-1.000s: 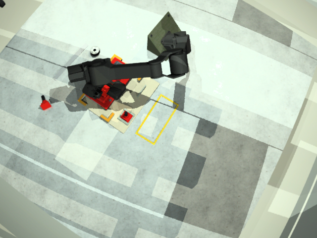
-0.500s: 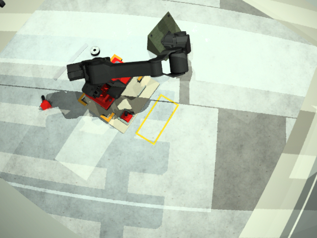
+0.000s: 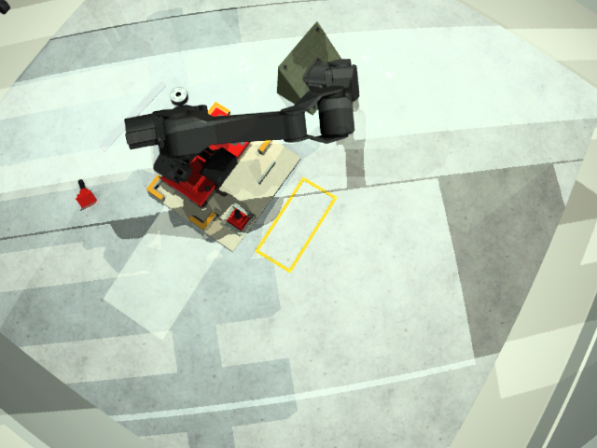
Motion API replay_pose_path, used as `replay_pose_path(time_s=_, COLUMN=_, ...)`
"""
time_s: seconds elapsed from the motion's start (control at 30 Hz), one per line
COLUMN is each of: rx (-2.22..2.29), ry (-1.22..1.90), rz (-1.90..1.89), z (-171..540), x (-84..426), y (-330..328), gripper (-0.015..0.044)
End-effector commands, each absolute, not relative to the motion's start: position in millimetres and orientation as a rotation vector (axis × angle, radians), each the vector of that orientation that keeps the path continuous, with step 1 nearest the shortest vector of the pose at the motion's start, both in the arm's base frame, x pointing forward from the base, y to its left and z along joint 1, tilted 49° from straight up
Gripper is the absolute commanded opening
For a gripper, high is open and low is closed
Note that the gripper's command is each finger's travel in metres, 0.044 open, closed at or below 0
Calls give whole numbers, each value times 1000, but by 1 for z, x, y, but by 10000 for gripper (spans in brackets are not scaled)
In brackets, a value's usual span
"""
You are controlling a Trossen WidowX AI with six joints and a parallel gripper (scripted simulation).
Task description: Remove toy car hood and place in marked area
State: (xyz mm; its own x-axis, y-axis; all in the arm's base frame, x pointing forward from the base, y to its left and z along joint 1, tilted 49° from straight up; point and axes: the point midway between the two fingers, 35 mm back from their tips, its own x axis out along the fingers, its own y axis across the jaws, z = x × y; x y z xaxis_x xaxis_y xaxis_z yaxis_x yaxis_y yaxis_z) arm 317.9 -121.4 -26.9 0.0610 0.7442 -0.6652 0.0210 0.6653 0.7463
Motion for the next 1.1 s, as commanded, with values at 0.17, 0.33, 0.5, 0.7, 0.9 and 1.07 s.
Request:
replay_pose_path(time_s=0.17, rx=677, ry=1421, rz=619, z=-10, x=317, y=-142, gripper=0)
replay_pose_path(time_s=0.33, rx=677, ry=1422, rz=619, z=3, x=315, y=-156, gripper=0)
replay_pose_path(time_s=0.5, rx=685, ry=1418, rz=609, z=11, x=319, y=-143, gripper=0)
replay_pose_path(time_s=0.7, rx=688, ry=1421, rz=603, z=39, x=324, y=-124, gripper=0)
replay_pose_path(time_s=0.9, rx=671, ry=1422, rz=603, z=65, x=325, y=-105, gripper=0)
replay_pose_path(time_s=1.07, rx=666, ry=1422, rz=603, z=86, x=325, y=-88, gripper=0)
